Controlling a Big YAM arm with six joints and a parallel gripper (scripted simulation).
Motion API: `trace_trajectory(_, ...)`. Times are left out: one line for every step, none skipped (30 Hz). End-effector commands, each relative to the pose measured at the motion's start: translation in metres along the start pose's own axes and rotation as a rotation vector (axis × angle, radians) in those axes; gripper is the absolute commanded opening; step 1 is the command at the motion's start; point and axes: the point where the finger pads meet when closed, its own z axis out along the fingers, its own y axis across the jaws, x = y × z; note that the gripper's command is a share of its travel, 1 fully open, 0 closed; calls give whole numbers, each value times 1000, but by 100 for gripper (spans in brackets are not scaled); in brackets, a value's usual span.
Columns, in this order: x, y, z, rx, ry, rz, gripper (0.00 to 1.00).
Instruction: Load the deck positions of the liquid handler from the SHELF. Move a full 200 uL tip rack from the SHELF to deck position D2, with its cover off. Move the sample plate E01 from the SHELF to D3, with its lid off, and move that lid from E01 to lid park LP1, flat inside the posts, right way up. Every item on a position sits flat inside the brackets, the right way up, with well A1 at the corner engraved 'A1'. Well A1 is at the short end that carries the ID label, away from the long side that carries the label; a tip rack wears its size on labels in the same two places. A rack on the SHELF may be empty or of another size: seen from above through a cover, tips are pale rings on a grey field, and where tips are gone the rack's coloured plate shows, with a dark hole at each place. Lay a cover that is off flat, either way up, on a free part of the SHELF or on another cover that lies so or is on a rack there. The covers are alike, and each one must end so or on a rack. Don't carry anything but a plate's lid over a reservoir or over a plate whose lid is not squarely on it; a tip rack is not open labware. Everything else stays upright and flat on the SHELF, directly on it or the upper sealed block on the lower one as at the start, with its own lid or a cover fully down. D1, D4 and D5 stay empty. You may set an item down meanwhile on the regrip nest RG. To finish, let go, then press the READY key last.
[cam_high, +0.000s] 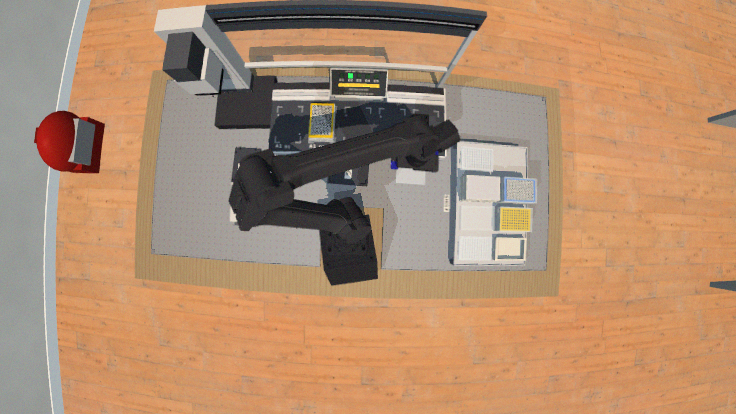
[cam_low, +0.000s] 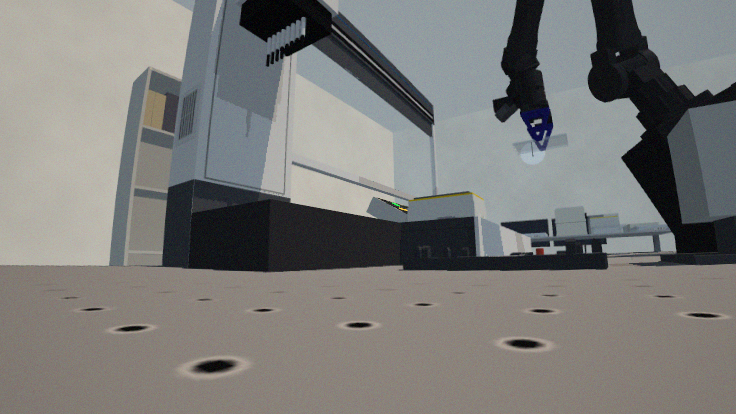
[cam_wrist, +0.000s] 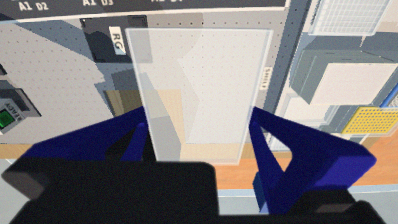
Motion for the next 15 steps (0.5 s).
trace_trajectory(-1,16,-4,5,-5,27,0)
trace_trajectory(-1,21,-4,5,-5,27,0)
trace_trajectory(-1,26,-4,5,-5,27,0)
trace_trajectory(-1,26,-4,5,-5,27,0)
trace_trajectory(-1,26,-4,5,-5,27,0)
trace_trajectory(-1,31,-4,4,-5,27,0)
trace_trajectory(-1,36,-4,4,-5,27,0)
trace_trajectory(0,41,-4,4,-5,28,0)
trace_trajectory(0,46,-4,4,-5,28,0)
trace_trajectory(0,51,-4,4,-5,28,0)
trace_trajectory(0,56,-4,4,-5,28,0)
trace_trajectory(0,61,-4,4,-5,28,0)
trace_trajectory(0,66,-4,3,-5,28,0)
trace_trajectory(1,71,-4,3,-5,28,0)
trace_trajectory(1,76,-4,3,-6,28,0)
